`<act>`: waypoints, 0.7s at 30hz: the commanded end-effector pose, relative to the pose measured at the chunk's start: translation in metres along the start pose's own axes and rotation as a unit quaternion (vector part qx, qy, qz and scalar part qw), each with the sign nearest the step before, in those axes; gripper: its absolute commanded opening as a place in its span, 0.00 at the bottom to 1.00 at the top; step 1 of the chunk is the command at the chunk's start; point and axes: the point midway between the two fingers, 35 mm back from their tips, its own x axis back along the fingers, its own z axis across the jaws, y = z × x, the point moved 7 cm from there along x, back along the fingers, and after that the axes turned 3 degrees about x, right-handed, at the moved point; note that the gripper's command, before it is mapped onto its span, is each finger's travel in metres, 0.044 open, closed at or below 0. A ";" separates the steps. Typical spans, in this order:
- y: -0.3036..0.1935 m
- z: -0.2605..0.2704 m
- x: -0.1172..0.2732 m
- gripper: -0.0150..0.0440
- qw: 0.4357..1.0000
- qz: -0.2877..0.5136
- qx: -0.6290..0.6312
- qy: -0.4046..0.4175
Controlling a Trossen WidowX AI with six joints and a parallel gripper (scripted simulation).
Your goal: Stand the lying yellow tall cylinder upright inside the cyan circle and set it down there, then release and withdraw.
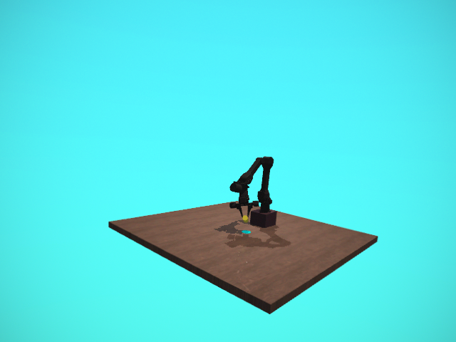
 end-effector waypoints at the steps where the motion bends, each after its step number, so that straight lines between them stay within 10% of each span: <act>1: -0.004 -0.002 -0.003 0.43 1.000 -0.016 -0.003 0.006; 21: -0.014 -0.011 -0.008 0.43 0.996 -0.089 -0.014 0.013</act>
